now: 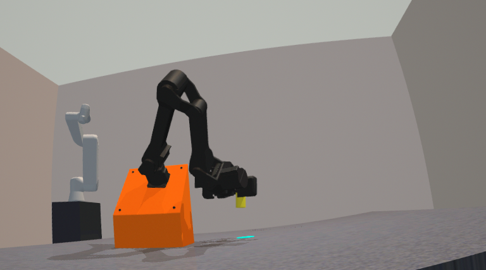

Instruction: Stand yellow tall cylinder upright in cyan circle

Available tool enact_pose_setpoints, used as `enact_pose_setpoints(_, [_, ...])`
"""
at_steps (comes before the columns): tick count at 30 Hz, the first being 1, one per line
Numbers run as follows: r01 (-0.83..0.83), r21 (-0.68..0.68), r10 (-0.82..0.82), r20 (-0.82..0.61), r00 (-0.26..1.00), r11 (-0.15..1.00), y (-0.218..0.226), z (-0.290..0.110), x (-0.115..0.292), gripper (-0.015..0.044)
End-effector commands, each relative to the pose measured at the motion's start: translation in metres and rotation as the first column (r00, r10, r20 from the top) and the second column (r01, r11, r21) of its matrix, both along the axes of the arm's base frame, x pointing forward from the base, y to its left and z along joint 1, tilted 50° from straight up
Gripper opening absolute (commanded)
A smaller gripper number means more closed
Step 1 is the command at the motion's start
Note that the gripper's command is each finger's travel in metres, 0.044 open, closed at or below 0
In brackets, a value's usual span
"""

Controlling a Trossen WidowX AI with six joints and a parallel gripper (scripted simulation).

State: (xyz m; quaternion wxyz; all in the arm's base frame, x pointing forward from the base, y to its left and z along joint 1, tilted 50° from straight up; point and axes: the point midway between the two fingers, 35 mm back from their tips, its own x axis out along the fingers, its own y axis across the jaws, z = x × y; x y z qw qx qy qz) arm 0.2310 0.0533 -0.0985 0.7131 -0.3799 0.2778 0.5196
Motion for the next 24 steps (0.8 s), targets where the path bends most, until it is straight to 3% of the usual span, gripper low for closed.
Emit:
enact_pose_setpoints(1, [-0.012, 0.016, 0.012, 0.032, 0.999, 1.000, 0.0005, 0.0042, -0.0002, 0.0105])
enact_pose_setpoints(24, [-0.024, 0.032, 0.022, 0.074, 0.997, 0.999, -0.0007, 0.0086, -0.0001, 0.0105])
